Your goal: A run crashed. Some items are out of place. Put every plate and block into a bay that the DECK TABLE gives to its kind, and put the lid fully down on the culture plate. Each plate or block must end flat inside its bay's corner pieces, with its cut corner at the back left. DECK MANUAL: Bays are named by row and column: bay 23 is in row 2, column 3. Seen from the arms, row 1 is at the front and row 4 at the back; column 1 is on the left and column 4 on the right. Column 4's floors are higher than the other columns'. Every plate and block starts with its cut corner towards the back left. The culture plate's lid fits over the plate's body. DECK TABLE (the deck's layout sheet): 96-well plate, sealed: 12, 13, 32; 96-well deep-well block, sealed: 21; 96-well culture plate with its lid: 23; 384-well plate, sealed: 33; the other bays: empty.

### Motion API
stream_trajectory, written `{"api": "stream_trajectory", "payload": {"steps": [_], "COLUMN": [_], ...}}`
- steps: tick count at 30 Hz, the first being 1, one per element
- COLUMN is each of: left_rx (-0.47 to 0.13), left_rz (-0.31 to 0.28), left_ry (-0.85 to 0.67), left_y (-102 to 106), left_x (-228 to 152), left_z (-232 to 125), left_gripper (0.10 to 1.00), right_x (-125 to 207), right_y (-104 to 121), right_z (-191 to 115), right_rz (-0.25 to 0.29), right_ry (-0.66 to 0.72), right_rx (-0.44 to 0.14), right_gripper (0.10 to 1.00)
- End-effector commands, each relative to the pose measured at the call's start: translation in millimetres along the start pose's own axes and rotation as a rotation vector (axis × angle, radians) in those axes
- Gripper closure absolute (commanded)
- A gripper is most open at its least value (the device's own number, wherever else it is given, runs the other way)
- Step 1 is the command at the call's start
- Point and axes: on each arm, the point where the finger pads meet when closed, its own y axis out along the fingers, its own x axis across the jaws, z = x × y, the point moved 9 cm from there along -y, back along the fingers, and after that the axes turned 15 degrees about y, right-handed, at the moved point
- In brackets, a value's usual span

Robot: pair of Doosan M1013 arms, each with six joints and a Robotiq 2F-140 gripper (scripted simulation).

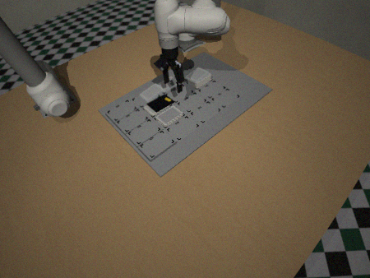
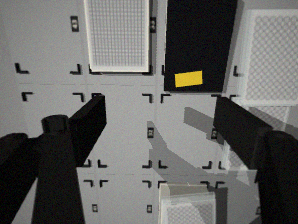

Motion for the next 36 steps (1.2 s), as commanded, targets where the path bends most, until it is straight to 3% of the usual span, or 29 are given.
{"api": "stream_trajectory", "payload": {"steps": [1,13,14,36], "left_rx": [0.001,0.001,0.000,0.001], "left_rz": [0.002,0.002,0.002,0.002], "left_ry": [0.000,0.000,0.000,0.000], "left_y": [-1.0,-1.0,-1.0,0.4], "left_x": [-0.2,-0.2,3.7,83.8], "left_z": [0.5,0.5,0.6,1.8], "left_gripper": [0.400,0.400,0.098,0.098], "right_x": [-0.1,-0.1,-0.1,-0.1], "right_y": [-0.9,-0.9,-0.9,-0.9], "right_z": [0.1,0.1,0.1,0.1], "right_rz": [0.001,0.001,0.001,0.001], "right_ry": [0.000,0.000,0.000,0.000], "right_rx": [0.001,0.001,0.001,0.001], "right_gripper": [0.098,0.098,0.098,0.098]}}
